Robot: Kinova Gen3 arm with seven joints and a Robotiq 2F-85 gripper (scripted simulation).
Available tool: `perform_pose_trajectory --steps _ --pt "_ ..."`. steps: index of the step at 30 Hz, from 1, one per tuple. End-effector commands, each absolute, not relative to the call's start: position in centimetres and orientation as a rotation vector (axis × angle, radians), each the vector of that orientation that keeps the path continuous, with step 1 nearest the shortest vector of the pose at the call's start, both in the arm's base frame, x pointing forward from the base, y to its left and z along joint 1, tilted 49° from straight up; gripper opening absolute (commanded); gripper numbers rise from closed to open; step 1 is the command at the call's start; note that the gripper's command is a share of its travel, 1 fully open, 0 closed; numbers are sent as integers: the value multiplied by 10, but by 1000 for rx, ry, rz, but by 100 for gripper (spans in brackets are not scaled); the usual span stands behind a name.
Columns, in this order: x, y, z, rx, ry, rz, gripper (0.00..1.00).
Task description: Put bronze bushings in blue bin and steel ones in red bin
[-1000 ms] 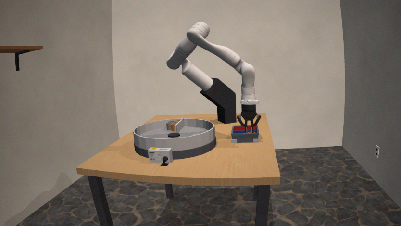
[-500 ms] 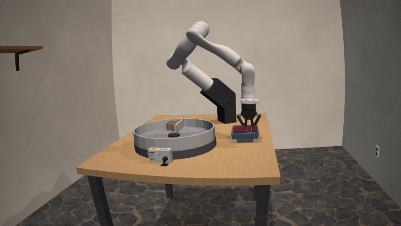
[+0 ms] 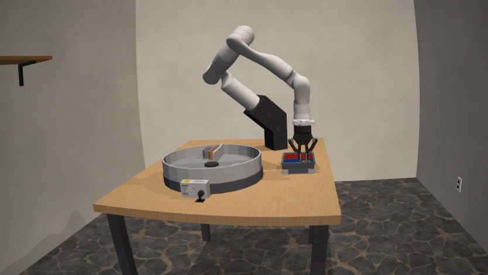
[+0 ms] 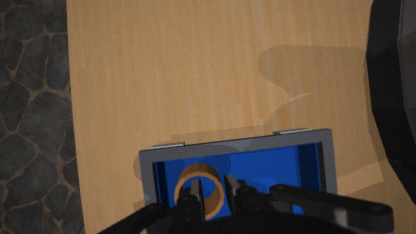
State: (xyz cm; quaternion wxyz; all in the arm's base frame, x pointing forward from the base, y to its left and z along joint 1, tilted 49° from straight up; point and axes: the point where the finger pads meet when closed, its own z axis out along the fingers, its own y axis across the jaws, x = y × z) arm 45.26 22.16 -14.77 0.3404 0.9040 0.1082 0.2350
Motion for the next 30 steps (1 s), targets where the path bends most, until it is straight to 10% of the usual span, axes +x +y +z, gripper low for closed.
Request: perform_pose_trajectory --steps 1,30 --pt "449 223 -146 2353 279 608 19" --pt "397 286 -74 2353 276 605 19"
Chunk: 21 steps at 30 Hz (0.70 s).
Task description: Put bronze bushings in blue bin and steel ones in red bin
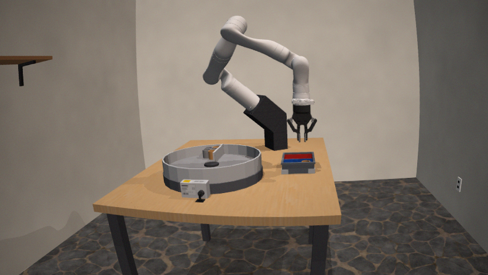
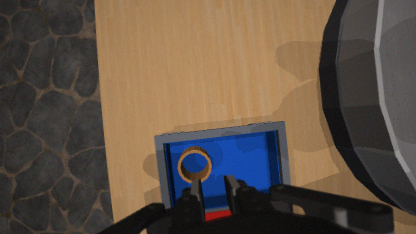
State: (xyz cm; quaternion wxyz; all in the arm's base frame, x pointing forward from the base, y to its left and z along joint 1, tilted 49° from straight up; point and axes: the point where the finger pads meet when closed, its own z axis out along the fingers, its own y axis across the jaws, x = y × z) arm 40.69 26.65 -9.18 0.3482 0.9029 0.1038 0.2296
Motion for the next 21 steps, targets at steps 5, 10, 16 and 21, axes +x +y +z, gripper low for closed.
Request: perform_pose_trajectory --steps 5,10,16,21 --pt "391 293 -67 2353 275 604 19" --pt "391 293 -67 2353 275 604 19" --pt "393 289 -68 2349 275 608 19" --pt "393 289 -68 2349 275 608 19"
